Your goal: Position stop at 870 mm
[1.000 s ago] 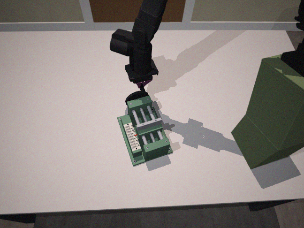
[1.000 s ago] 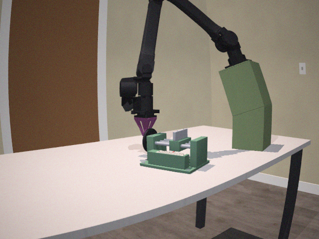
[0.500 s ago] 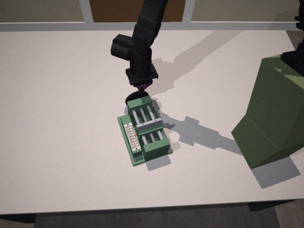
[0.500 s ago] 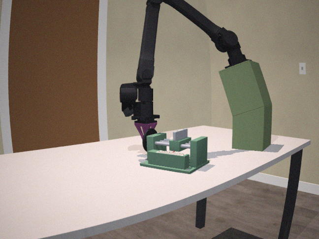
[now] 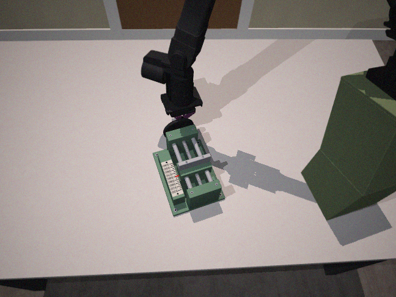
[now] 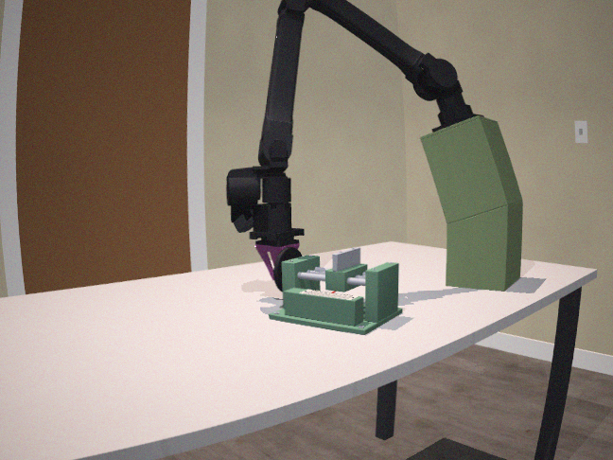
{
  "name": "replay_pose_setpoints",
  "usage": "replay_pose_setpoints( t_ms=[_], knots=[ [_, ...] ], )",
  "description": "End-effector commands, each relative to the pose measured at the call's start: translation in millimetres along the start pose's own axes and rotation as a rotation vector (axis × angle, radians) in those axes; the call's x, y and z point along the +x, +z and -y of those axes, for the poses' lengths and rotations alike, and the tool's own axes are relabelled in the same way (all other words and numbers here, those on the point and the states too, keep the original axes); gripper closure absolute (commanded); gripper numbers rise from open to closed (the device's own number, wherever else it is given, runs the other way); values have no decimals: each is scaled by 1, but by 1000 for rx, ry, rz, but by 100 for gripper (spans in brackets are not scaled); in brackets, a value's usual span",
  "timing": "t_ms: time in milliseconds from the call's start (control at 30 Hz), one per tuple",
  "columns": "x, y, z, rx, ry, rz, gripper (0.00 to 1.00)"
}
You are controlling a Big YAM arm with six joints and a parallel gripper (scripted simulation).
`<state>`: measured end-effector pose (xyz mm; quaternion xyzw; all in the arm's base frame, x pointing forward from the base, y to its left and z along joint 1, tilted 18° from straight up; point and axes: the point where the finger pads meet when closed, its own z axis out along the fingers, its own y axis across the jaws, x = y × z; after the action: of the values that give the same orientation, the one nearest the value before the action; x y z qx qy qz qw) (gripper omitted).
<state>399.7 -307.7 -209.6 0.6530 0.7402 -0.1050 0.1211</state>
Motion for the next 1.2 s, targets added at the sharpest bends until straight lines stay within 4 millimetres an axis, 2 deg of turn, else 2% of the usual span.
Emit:
replay_pose_setpoints(
  t_ms=[0,300,400,433,567,667,833,1000,1167],
  knots=[
    [-6,11,2,17,15,7,94],
    [4,16,-23,10,-5,0,94],
    [3,17,-23,9,-1,2,94],
    [-8,21,-16,11,19,8,94],
    [-6,21,-17,14,17,6,94],
    [3,18,-28,12,-2,3,94],
    [4,17,-42,8,-5,1,94],
    [1,16,-51,-12,2,14,94],
    [2,16,-51,-8,0,11,94]
  ],
)
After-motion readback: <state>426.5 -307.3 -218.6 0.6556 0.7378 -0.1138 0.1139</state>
